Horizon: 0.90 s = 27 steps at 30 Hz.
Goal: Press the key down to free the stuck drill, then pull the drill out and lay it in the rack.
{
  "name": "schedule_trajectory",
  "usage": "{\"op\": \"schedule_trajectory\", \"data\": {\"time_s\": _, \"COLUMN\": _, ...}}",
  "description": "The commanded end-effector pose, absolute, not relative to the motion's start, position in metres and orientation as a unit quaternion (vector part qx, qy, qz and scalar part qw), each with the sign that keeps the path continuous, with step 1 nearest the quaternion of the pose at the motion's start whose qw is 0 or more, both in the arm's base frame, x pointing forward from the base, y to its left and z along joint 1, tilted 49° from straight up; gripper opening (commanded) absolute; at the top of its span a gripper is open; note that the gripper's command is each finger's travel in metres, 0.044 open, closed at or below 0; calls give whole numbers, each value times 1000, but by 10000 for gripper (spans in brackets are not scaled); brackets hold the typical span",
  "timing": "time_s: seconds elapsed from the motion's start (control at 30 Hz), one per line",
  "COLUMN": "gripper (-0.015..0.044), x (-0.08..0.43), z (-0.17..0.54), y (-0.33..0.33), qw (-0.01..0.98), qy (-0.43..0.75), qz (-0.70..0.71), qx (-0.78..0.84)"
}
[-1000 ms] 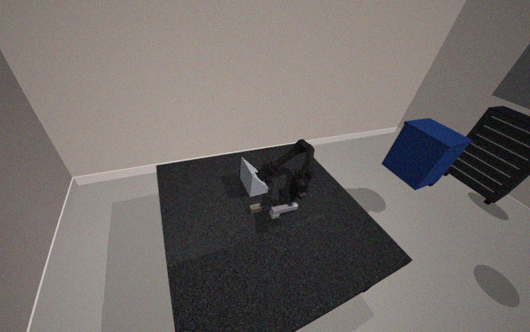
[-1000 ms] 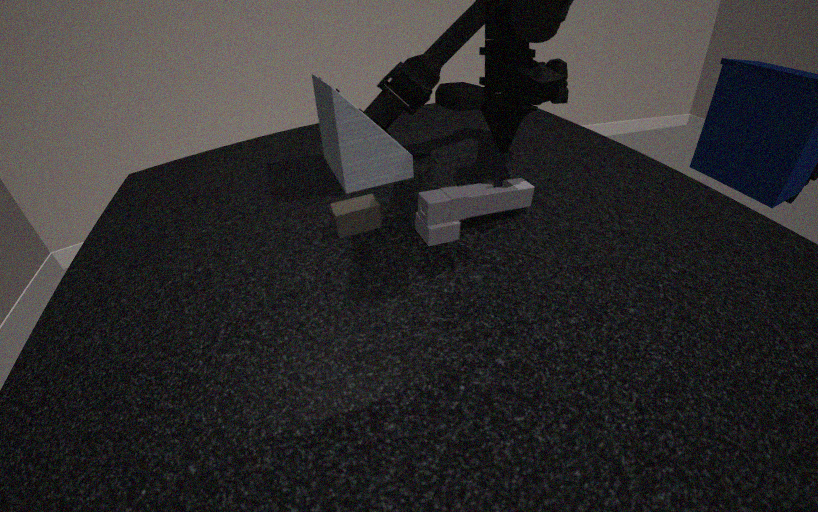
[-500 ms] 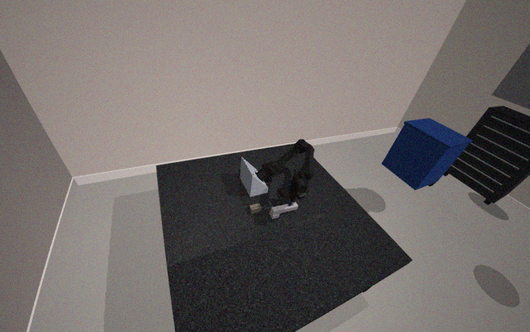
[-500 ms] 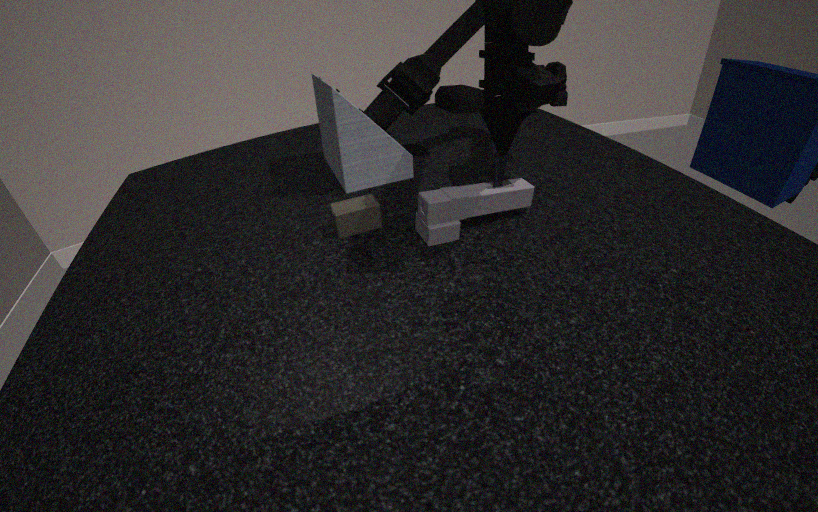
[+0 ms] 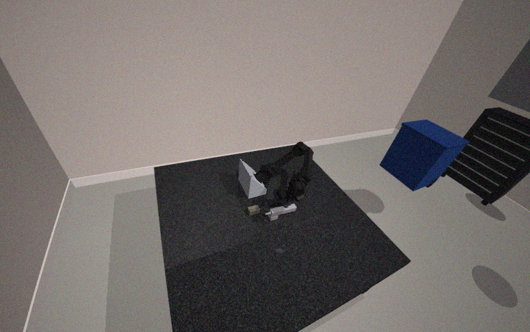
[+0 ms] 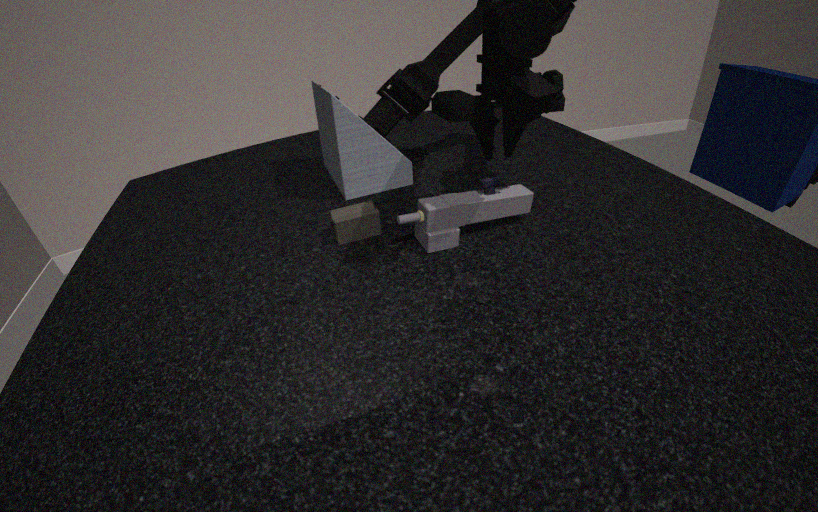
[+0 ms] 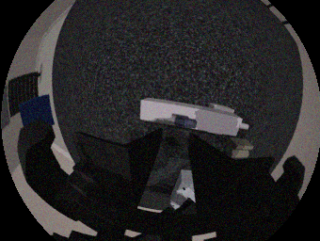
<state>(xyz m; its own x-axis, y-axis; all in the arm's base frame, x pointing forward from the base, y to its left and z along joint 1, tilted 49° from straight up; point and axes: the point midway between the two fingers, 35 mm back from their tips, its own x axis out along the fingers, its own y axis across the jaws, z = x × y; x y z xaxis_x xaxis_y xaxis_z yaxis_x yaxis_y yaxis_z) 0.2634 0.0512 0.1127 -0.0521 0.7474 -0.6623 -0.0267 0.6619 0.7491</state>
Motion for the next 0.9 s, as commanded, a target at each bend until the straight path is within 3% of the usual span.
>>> {"op": "schedule_trajectory", "data": {"time_s": 0.0, "gripper": 236, "x": 270, "z": 137, "y": 21, "qw": 639, "qy": 651, "qz": 304, "qx": 273}}
{"op": "schedule_trajectory", "data": {"time_s": 0.27, "gripper": 440, "x": 277, "z": 114, "y": 11, "qw": 668, "qy": 613, "qz": 370, "qx": 204}}
{"op": "schedule_trajectory", "data": {"time_s": 0.63, "gripper": 440, "x": 280, "z": 2, "y": -18, "qw": 685, "qy": 372, "qz": 613, "qx": -131}}
{"op": "schedule_trajectory", "data": {"time_s": 0.87, "gripper": 440, "x": 270, "z": -40, "y": -25, "qw": 646, "qy": 247, "qz": 674, "qx": -259}}
